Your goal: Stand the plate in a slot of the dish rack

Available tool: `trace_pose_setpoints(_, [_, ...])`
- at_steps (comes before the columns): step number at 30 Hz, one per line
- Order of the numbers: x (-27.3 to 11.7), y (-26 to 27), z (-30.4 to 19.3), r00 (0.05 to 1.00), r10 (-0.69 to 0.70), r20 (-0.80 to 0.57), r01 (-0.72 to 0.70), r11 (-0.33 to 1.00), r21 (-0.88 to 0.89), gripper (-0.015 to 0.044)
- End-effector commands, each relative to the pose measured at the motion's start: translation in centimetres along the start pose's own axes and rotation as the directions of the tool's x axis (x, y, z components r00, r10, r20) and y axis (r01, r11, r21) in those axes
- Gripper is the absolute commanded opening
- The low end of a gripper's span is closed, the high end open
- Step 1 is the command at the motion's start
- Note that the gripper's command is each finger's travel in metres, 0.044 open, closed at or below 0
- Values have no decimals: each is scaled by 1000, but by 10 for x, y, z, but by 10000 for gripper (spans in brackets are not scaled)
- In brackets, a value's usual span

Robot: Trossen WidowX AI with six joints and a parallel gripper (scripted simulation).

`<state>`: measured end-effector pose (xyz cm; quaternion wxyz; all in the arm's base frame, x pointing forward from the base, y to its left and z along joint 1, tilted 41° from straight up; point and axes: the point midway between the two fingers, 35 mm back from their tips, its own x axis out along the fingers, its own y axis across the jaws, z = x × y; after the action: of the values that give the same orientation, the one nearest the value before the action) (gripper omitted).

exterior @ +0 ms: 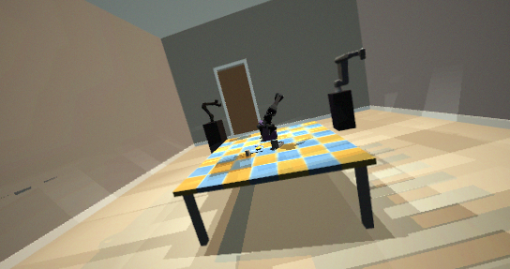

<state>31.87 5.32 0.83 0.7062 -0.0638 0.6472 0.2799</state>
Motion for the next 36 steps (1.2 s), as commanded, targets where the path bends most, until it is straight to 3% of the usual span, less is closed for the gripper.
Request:
trace_pose_setpoints(1, [-2, -29, -13, 996, 93, 2, -93, 991, 97, 400])
trace_pose_setpoints(15, [-13, -103, -63, 932, 323, 163, -361, 858, 365, 400])
trace_pose_setpoints(22, [-11, -106, -65, 928, 330, 175, -373, 849, 374, 400])
trace_pose_setpoints(29, [84, -75, -41, 926, 332, 177, -376, 848, 373, 400])
trace_pose_setpoints(36, [93, -70, -40, 926, 334, 178, -378, 848, 373, 400])
